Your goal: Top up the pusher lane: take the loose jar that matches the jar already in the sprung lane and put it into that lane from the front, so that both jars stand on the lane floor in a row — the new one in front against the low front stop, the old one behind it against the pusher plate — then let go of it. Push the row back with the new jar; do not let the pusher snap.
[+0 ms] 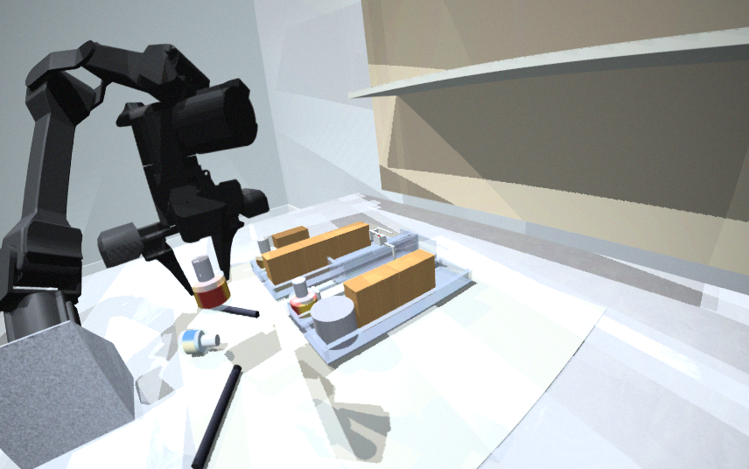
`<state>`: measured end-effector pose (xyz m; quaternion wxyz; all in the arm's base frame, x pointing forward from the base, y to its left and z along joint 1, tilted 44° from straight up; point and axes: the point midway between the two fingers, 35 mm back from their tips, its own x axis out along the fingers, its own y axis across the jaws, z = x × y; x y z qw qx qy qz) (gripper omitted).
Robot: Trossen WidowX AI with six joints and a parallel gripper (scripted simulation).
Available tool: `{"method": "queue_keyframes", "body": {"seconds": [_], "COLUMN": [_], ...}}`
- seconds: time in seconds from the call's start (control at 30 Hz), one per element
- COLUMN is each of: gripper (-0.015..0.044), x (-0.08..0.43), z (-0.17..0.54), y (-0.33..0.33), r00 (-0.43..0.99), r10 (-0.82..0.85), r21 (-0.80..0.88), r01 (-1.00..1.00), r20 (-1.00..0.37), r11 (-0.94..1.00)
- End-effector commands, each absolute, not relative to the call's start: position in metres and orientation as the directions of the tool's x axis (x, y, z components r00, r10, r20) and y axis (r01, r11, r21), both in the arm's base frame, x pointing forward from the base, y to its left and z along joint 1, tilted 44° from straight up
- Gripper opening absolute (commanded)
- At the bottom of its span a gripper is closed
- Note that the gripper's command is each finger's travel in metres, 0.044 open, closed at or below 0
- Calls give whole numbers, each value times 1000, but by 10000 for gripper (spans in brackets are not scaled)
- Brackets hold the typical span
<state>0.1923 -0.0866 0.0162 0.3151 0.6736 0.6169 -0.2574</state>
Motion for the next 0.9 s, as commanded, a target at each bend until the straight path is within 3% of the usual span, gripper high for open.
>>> {"method": "queue_keyframes", "body": {"seconds": [0.0,0.4,0.87], "gripper": [0,0,0], "x": [203,238,276], "z": [14,9,6], "y": [-84,-70,-44], "r00": [108,110,112], "r10": [669,667,677], "r21": [214,519,685], "r01": [974,724,172], "r20": [-736,-737,-727], "r11": [78,455,708]}}
